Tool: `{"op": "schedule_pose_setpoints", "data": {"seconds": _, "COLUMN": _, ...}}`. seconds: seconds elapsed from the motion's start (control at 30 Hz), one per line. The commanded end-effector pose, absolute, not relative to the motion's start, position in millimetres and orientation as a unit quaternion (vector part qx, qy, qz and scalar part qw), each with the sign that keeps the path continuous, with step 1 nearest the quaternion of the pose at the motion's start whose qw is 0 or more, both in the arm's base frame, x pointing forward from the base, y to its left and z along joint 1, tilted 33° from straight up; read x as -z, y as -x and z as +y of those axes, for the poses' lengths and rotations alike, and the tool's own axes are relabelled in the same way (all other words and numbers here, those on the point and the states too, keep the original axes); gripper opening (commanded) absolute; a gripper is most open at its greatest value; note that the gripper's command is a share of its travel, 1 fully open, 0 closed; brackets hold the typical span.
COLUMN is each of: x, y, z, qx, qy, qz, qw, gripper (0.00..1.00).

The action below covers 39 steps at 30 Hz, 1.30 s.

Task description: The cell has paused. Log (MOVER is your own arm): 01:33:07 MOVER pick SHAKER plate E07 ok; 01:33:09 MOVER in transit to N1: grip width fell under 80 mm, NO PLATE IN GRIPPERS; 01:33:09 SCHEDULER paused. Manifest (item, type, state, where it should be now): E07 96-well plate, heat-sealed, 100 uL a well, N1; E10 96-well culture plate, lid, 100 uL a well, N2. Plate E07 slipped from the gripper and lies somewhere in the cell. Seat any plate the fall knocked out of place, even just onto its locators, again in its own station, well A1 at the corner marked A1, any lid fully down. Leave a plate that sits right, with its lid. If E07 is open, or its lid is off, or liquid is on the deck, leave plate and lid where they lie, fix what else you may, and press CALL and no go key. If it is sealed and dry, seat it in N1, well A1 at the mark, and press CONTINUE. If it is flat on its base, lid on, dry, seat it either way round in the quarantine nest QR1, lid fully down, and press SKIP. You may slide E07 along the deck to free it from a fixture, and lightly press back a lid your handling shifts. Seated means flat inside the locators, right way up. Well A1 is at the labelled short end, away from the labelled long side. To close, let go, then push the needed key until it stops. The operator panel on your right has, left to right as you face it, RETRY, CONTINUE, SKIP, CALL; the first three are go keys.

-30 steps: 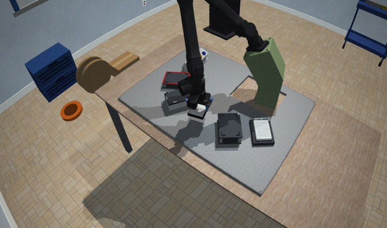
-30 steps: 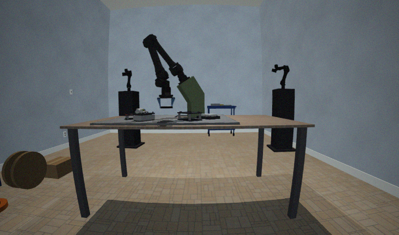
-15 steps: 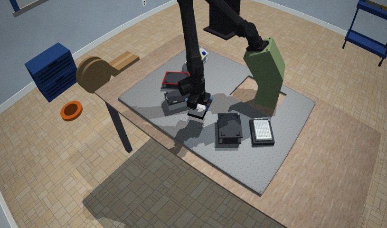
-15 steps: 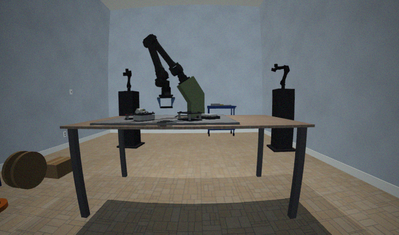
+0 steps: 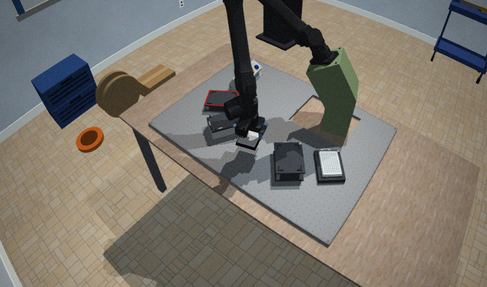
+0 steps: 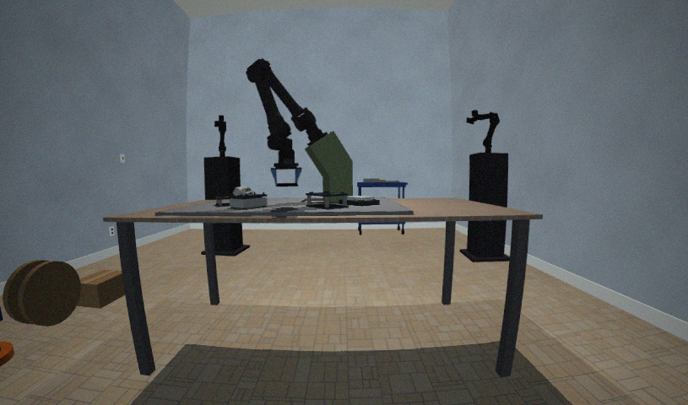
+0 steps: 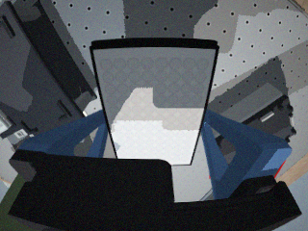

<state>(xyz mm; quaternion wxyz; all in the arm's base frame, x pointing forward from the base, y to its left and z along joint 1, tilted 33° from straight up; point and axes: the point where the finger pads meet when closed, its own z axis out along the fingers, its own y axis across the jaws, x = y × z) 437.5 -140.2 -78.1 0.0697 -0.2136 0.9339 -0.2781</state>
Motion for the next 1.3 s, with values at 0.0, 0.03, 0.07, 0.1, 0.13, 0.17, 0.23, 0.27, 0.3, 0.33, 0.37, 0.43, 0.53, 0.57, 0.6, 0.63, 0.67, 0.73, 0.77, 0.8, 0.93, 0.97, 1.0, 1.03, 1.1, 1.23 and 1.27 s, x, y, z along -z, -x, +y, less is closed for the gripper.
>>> {"op": "schedule_pose_setpoints", "data": {"seconds": 0.0, "x": 72.3, "y": -442.4, "z": -137.1, "qx": 0.28, "qy": 0.211, "qz": 0.933, "qw": 0.077, "gripper": 0.0}}
{"op": "schedule_pose_setpoints", "data": {"seconds": 0.03, "x": 72.3, "y": -442.4, "z": -137.1, "qx": 0.28, "qy": 0.211, "qz": 0.933, "qw": 0.077, "gripper": 0.0}}
{"op": "schedule_pose_setpoints", "data": {"seconds": 0.07, "x": 72.3, "y": -442.4, "z": -137.1, "qx": 0.28, "qy": 0.211, "qz": 0.933, "qw": 0.077, "gripper": 0.0}}
{"op": "schedule_pose_setpoints", "data": {"seconds": 0.1, "x": 72.3, "y": -442.4, "z": -137.1, "qx": 0.28, "qy": 0.211, "qz": 0.933, "qw": 0.077, "gripper": 0.0}}
{"op": "schedule_pose_setpoints", "data": {"seconds": 0.13, "x": 72.3, "y": -442.4, "z": -137.1, "qx": 0.28, "qy": 0.211, "qz": 0.933, "qw": 0.077, "gripper": 0.0}}
{"op": "schedule_pose_setpoints", "data": {"seconds": 0.17, "x": 72.3, "y": -442.4, "z": -137.1, "qx": 0.28, "qy": 0.211, "qz": 0.933, "qw": 0.077, "gripper": 0.0}}
{"op": "schedule_pose_setpoints", "data": {"seconds": 0.23, "x": 72.3, "y": -442.4, "z": -137.1, "qx": 0.28, "qy": 0.211, "qz": 0.933, "qw": 0.077, "gripper": 0.0}}
{"op": "schedule_pose_setpoints", "data": {"seconds": 0.27, "x": 72.3, "y": -442.4, "z": -137.1, "qx": 0.28, "qy": 0.211, "qz": 0.933, "qw": 0.077, "gripper": 0.0}}
{"op": "schedule_pose_setpoints", "data": {"seconds": 0.3, "x": 72.3, "y": -442.4, "z": -137.1, "qx": 0.28, "qy": 0.211, "qz": 0.933, "qw": 0.077, "gripper": 0.0}}
{"op": "schedule_pose_setpoints", "data": {"seconds": 0.33, "x": 72.3, "y": -442.4, "z": -137.1, "qx": 0.28, "qy": 0.211, "qz": 0.933, "qw": 0.077, "gripper": 0.0}}
{"op": "schedule_pose_setpoints", "data": {"seconds": 0.37, "x": 72.3, "y": -442.4, "z": -137.1, "qx": 0.28, "qy": 0.211, "qz": 0.933, "qw": 0.077, "gripper": 0.0}}
{"op": "schedule_pose_setpoints", "data": {"seconds": 0.43, "x": 72.3, "y": -442.4, "z": -137.1, "qx": 0.28, "qy": 0.211, "qz": 0.933, "qw": 0.077, "gripper": 0.0}}
{"op": "schedule_pose_setpoints", "data": {"seconds": 0.53, "x": 72.3, "y": -442.4, "z": -137.1, "qx": 0.28, "qy": 0.211, "qz": 0.933, "qw": 0.077, "gripper": 0.0}}
{"op": "schedule_pose_setpoints", "data": {"seconds": 0.57, "x": 70.9, "y": -441.0, "z": -131.7, "qx": 0.28, "qy": 0.238, "qz": 0.927, "qw": 0.069, "gripper": 0.0}}
{"op": "schedule_pose_setpoints", "data": {"seconds": 0.6, "x": 70.9, "y": -441.0, "z": -131.6, "qx": 0.281, "qy": 0.254, "qz": 0.923, "qw": 0.064, "gripper": 0.0}}
{"op": "schedule_pose_setpoints", "data": {"seconds": 0.63, "x": 70.9, "y": -441.1, "z": -131.5, "qx": 0.282, "qy": 0.269, "qz": 0.919, "qw": 0.059, "gripper": 0.0}}
{"op": "schedule_pose_setpoints", "data": {"seconds": 0.67, "x": 71.0, "y": -441.1, "z": -131.5, "qx": 0.283, "qy": 0.285, "qz": 0.914, "qw": 0.055, "gripper": 0.0}}
{"op": "schedule_pose_setpoints", "data": {"seconds": 0.73, "x": 71.0, "y": -441.0, "z": -131.4, "qx": 0.285, "qy": 0.315, "qz": 0.904, "qw": 0.045, "gripper": 0.0}}
{"op": "schedule_pose_setpoints", "data": {"seconds": 0.77, "x": 71.0, "y": -441.0, "z": -131.4, "qx": 0.285, "qy": 0.315, "qz": 0.904, "qw": 0.045, "gripper": 0.0}}
{"op": "schedule_pose_setpoints", "data": {"seconds": 0.8, "x": 71.0, "y": -441.0, "z": -131.4, "qx": 0.285, "qy": 0.315, "qz": 0.904, "qw": 0.045, "gripper": 0.0}}
{"op": "schedule_pose_setpoints", "data": {"seconds": 0.93, "x": 71.1, "y": -440.9, "z": -131.3, "qx": 0.287, "qy": 0.375, "qz": 0.881, "qw": 0.026, "gripper": 0.0}}
{"op": "schedule_pose_setpoints", "data": {"seconds": 0.97, "x": 71.1, "y": -440.9, "z": -131.3, "qx": 0.287, "qy": 0.389, "qz": 0.875, "qw": 0.021, "gripper": 0.0}}
{"op": "schedule_pose_setpoints", "data": {"seconds": 1.0, "x": 71.1, "y": -440.9, "z": -131.3, "qx": 0.287, "qy": 0.395, "qz": 0.873, "qw": 0.019, "gripper": 0.0}}
{"op": "schedule_pose_setpoints", "data": {"seconds": 1.03, "x": 71.1, "y": -440.9, "z": -131.4, "qx": 0.287, "qy": 0.395, "qz": 0.873, "qw": 0.019, "gripper": 0.0}}
{"op": "schedule_pose_setpoints", "data": {"seconds": 1.1, "x": 71.2, "y": -440.8, "z": -131.4, "qx": 0.287, "qy": 0.395, "qz": 0.873, "qw": 0.019, "gripper": 0.0}}
{"op": "schedule_pose_setpoints", "data": {"seconds": 1.23, "x": 72.6, "y": -442.1, "z": -137.0, "qx": 0.289, "qy": 0.384, "qz": 0.877, "qw": 0.023, "gripper": 0.0}}
{"op": "schedule_pose_setpoints", "data": {"seconds": 1.27, "x": 72.6, "y": -442.1, "z": -137.0, "qx": 0.289, "qy": 0.384, "qz": 0.877, "qw": 0.023, "gripper": 0.0}}
